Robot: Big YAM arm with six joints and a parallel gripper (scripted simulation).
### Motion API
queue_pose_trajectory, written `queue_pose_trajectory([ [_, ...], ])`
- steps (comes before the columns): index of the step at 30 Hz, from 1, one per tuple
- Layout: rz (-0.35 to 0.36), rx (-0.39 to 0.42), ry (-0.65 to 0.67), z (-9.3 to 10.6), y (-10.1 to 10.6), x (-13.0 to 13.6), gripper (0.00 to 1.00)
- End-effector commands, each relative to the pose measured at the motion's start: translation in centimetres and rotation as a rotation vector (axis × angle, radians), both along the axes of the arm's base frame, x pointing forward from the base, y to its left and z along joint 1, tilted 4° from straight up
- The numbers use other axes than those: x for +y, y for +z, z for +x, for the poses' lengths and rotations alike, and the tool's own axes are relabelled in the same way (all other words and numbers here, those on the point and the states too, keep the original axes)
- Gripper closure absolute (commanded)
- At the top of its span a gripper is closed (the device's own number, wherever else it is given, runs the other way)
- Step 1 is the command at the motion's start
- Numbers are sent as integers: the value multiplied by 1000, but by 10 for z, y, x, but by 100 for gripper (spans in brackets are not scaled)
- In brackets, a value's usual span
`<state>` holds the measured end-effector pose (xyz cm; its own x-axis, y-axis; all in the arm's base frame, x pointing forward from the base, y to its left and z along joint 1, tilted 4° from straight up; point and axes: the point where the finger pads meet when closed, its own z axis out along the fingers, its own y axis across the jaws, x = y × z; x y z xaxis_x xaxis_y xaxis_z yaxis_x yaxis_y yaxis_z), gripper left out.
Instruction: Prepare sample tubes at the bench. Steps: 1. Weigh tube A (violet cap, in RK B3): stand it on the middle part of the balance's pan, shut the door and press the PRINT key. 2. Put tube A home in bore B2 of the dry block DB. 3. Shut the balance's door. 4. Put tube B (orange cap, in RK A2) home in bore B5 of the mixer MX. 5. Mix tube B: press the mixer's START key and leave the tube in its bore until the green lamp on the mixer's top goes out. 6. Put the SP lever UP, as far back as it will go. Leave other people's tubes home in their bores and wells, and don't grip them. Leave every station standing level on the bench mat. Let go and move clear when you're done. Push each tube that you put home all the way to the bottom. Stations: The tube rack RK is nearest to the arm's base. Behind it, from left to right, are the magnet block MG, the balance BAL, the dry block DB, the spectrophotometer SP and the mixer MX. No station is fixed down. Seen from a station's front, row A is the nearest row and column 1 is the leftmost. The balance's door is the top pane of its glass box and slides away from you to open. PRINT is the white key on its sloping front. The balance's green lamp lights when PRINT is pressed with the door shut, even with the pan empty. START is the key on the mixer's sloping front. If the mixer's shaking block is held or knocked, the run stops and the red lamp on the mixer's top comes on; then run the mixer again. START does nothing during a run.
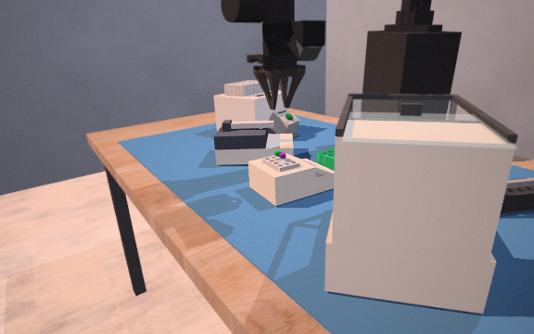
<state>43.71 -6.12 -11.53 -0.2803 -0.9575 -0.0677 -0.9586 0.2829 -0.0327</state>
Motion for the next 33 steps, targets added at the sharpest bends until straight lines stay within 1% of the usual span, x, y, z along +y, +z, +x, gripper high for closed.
queue_pose_trajectory([
  [1,0,0,0,-3,12,-6,70],
  [3,2,11,2,-6,8,-5,70],
  [4,0,0,1,-3,15,-6,70],
  [11,0,-1,0,-4,26,-7,70],
  [17,-2,-10,0,1,39,-8,70],
  [19,-2,-10,0,1,39,-8,70],
  [20,1,2,2,-1,35,-7,70],
  [21,-2,-13,1,3,42,-9,70],
  [22,-3,-17,0,5,45,-9,70],
  [30,-8,-41,0,17,66,-13,70],
  [33,-8,-43,1,17,71,-13,70],
])
